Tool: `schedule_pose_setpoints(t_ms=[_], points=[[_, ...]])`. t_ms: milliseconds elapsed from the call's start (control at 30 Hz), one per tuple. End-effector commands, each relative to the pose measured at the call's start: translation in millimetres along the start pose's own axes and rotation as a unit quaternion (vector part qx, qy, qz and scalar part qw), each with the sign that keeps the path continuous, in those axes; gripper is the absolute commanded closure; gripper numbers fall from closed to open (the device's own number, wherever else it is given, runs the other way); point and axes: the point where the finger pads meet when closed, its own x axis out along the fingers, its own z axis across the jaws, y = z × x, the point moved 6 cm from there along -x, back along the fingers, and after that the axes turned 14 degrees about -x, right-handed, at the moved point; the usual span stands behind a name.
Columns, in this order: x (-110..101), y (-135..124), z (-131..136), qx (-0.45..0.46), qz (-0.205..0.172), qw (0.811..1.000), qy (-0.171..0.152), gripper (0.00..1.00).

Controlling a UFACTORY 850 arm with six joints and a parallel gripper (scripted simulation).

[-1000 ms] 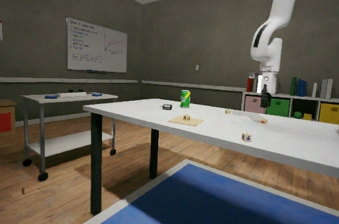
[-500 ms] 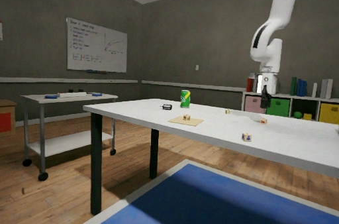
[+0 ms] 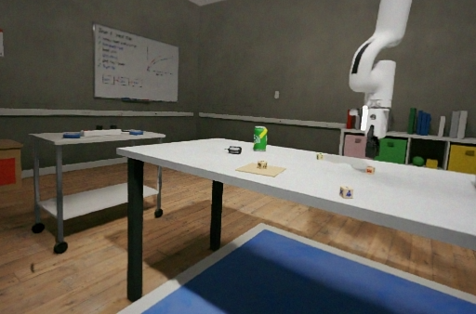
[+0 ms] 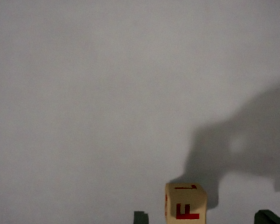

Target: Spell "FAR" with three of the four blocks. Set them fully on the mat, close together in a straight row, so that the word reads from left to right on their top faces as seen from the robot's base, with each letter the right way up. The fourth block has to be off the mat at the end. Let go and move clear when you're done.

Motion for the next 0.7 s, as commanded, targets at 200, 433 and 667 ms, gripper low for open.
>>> schedule_pose_setpoints(t_ms=[200,433,667], points=[[16.0,0.6,0.0,0.000,0.003,1.000,0.001,0.36],[22.5,0.5,-0.2,0.000,0.003,1.000,0.001,0.36],[27.1,0.5,-0.3,0.000,0.003,1.000,0.001,0.36]])
